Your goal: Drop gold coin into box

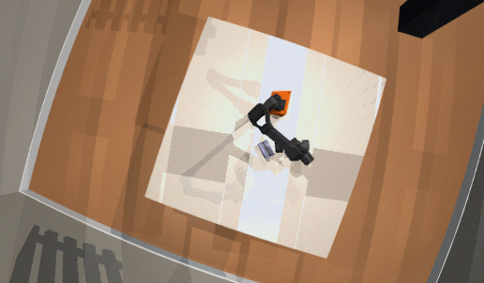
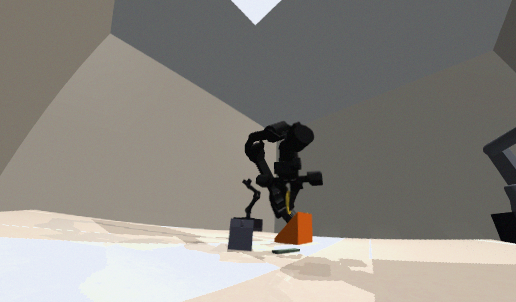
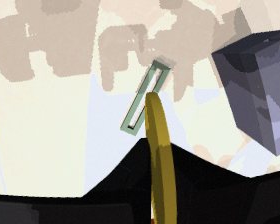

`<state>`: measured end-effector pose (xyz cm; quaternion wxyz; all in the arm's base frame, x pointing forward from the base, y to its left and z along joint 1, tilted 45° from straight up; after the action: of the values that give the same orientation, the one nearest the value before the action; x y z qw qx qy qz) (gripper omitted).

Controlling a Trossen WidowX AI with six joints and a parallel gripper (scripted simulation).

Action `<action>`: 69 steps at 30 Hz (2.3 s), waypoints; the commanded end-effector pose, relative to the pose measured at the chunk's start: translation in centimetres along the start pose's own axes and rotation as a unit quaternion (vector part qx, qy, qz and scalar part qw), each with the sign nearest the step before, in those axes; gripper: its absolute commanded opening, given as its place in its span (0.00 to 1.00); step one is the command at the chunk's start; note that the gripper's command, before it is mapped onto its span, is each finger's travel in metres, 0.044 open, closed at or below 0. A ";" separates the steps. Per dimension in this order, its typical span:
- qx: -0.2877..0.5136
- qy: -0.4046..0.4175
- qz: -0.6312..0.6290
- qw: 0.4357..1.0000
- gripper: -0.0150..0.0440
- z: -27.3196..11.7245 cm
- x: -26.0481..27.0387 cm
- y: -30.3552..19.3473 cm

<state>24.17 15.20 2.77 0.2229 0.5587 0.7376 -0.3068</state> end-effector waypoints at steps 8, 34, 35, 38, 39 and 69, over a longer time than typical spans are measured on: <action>0.001 0.001 -0.181 0.983 0.25 0.0 0.5 -0.1; -0.002 0.004 -0.211 0.978 0.25 -0.3 -4.0 0.9; -0.002 0.004 -0.211 0.978 0.25 -0.3 -4.3 0.9; -0.002 0.004 -0.210 0.978 0.25 -0.3 -5.0 1.0; -0.002 0.004 -0.210 0.978 0.25 -0.3 -5.3 1.0; 0.002 -0.002 -0.207 0.978 0.25 0.0 -12.9 0.9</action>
<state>28.47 7.03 10.73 0.1535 0.3947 0.8364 -0.3479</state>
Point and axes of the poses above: the point midway between the two fingers, 35 mm back from their tips, its own z axis out along the fingers, its own x axis across the jaws, y = z × x, the point moved 7 cm from there along -z, back along the fingers, and after that the axes turned 2 degrees about -z, right-handed, at the moved point
